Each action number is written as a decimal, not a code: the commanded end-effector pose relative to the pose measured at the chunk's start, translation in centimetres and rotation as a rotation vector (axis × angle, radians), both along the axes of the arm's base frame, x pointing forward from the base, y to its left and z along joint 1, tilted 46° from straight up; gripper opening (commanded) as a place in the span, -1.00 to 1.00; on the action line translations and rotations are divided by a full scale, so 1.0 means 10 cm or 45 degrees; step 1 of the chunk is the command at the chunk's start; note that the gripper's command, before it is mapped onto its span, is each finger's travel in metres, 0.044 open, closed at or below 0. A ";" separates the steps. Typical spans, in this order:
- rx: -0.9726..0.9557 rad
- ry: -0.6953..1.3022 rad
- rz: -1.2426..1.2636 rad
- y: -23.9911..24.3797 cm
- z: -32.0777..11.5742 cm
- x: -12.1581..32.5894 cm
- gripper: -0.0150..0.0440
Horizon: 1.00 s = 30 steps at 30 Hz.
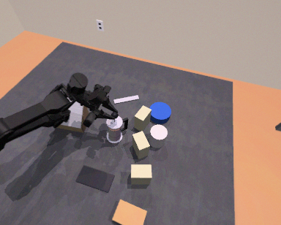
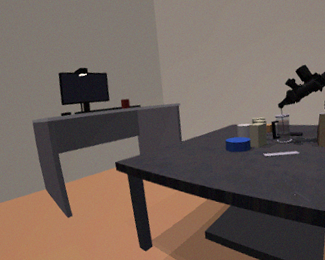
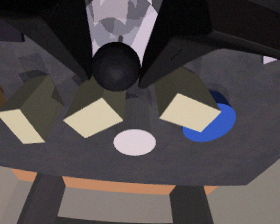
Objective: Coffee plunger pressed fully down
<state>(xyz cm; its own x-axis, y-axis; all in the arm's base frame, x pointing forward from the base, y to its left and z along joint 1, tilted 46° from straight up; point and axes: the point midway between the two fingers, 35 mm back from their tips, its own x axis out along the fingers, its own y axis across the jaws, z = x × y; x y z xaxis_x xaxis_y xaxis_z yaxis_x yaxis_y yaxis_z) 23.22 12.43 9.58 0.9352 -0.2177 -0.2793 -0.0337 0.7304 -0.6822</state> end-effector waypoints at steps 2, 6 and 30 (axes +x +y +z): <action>-0.045 0.030 -0.004 -0.15 -0.16 0.01 -0.09; -0.048 0.025 -0.003 -0.18 -0.17 0.04 -0.09; -0.047 0.022 -0.004 -0.14 -0.17 0.12 -0.09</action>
